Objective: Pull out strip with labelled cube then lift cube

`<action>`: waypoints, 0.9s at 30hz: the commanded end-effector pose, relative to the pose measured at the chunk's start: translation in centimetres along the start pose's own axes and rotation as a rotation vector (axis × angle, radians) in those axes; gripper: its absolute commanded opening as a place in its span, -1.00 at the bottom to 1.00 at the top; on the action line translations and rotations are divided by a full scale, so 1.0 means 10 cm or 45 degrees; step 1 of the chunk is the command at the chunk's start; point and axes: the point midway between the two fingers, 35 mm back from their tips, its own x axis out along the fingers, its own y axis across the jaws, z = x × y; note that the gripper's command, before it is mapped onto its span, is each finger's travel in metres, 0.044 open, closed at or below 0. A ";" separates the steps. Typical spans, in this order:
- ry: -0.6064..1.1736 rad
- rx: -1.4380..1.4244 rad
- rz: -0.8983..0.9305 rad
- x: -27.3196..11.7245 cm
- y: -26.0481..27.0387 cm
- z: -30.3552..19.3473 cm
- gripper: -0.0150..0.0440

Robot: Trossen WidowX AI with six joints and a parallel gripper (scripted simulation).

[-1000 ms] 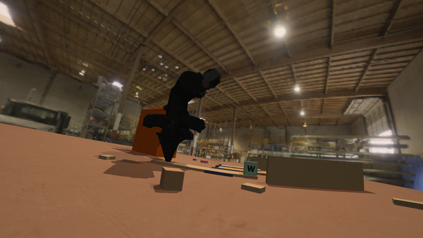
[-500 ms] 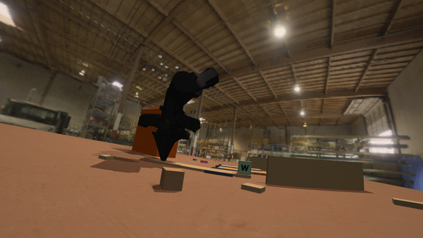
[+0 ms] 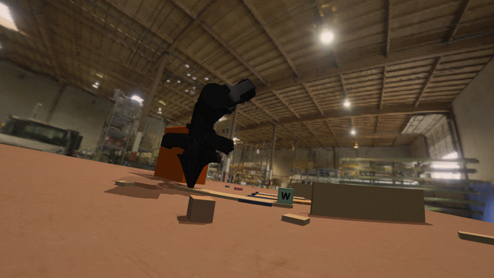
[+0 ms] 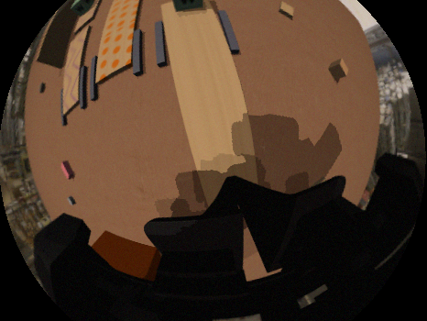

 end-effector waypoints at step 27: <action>0.033 0.019 0.014 -0.42 0.00 0.27 -0.05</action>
